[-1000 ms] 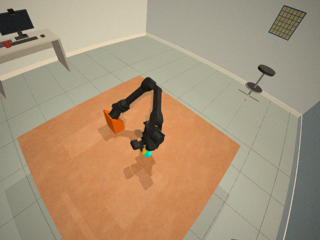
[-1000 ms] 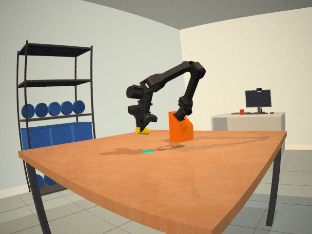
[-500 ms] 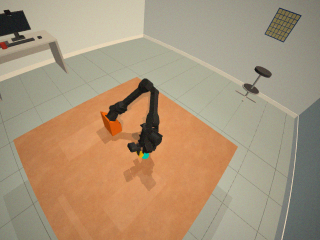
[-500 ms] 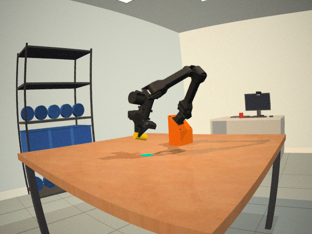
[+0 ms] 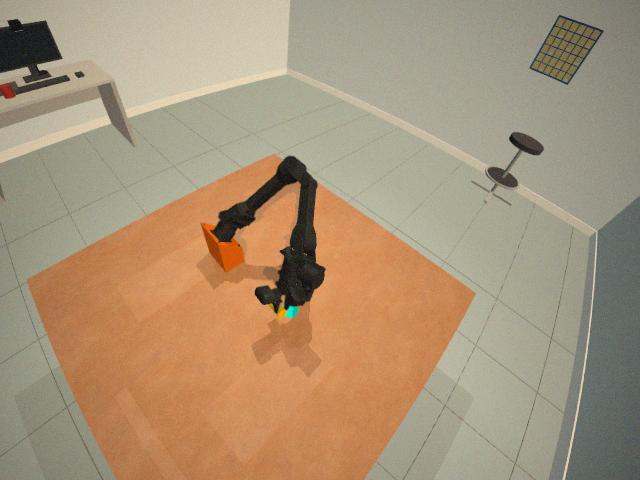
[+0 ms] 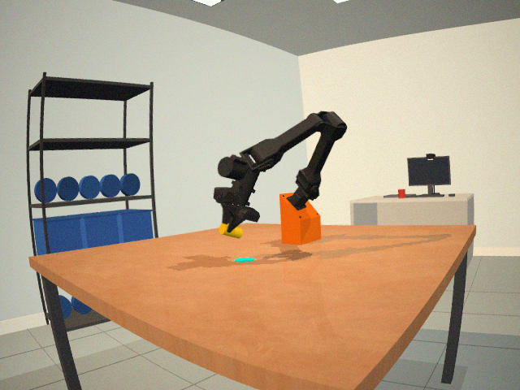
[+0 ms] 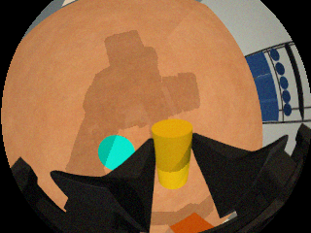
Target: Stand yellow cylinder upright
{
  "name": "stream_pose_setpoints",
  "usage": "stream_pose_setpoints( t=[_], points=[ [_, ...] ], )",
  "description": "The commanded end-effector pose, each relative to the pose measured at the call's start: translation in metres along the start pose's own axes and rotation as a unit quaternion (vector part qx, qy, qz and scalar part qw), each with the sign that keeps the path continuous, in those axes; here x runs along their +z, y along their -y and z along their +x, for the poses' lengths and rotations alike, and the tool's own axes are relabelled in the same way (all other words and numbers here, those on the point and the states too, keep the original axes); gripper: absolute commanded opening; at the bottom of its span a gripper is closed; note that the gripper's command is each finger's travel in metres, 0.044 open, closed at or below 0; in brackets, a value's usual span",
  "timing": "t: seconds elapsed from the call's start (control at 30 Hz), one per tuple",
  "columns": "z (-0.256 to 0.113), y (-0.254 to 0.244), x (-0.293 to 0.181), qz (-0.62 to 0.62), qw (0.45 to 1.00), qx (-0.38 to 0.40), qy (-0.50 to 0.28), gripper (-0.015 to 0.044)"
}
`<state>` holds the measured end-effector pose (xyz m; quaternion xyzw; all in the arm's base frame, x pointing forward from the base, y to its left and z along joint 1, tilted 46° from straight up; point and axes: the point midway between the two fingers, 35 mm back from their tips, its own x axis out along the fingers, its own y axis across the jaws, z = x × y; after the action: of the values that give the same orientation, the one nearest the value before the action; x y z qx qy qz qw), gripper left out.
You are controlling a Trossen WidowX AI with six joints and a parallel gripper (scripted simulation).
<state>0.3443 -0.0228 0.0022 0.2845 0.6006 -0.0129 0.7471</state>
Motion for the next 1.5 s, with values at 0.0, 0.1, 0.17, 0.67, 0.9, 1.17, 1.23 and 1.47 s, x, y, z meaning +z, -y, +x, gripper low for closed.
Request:
stream_pose_setpoints(
  t=[0.0,0.1,0.17,0.67,0.9,1.17,1.23,1.47],
  points=[
    [0.000,0.001,-0.001,0.001,1.000,-0.006,0.011,0.0105],
    [0.002,0.001,0.000,0.001,1.000,-0.011,0.019,0.0105],
    [0.003,0.001,0.000,0.001,1.000,-0.013,0.025,0.0105],
    [0.008,0.001,0.001,0.001,0.997,-0.031,0.068,0.0105],
    [0.009,0.000,0.002,0.002,0.995,-0.037,0.089,0.0105],
    [0.011,0.000,0.003,0.004,0.993,-0.044,0.113,0.0105],
    [0.011,-0.001,0.003,0.004,0.992,-0.045,0.120,0.0105],
    [0.011,-0.001,0.003,0.007,0.989,-0.049,0.141,0.0105]
  ],
)
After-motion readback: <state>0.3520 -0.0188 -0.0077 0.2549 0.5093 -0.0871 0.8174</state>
